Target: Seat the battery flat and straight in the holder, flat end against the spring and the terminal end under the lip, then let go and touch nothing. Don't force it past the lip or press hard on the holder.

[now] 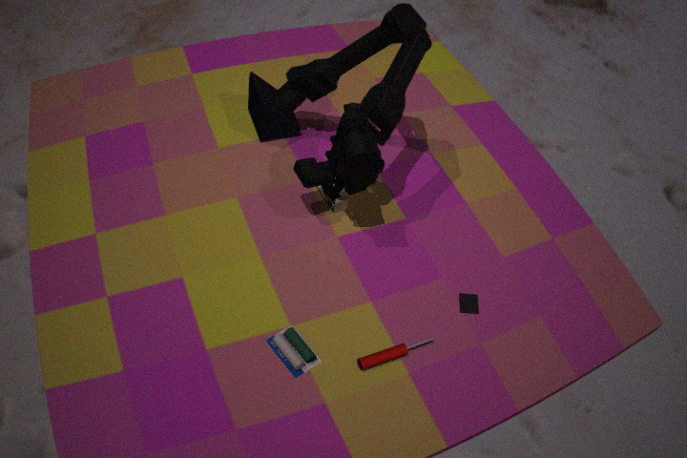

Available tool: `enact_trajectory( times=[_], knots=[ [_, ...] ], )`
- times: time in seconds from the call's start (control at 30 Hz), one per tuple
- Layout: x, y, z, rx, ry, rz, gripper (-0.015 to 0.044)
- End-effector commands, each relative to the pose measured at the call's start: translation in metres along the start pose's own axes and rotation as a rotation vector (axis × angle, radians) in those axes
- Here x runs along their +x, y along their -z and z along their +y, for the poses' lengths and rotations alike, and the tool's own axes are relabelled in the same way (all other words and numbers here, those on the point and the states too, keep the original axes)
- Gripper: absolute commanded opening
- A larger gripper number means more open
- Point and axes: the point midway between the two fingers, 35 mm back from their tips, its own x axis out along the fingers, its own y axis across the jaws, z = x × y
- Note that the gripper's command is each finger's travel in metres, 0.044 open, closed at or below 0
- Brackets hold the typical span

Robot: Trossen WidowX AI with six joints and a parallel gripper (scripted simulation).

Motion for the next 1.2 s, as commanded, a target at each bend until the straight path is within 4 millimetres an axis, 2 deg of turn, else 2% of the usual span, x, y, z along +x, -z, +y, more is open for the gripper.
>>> enact_trajectory(
  times=[0.0, 0.5, 0.53, 0.6, 0.83, 0.9, 1.17],
  knots=[
    [0.0, -0.001, 0.0, 0.002, 0.0, -0.002, 0.0168],
    [-0.015, 0.0, -0.002, 0.0, 0.0, 0.0, 0.0168],
    [-0.014, 0.001, -0.001, 0.008, -0.004, 0.002, 0.0194],
    [-0.024, 0.0, -0.003, 0.007, -0.002, 0.001, 0.0246],
    [-0.08, 0.003, -0.01, 0.001, 0.003, 0.001, 0.043],
    [-0.085, 0.003, -0.01, 0.001, 0.003, 0.002, 0.044],
    [-0.085, 0.003, -0.01, 0.001, 0.003, 0.002, 0.044]
  ],
)
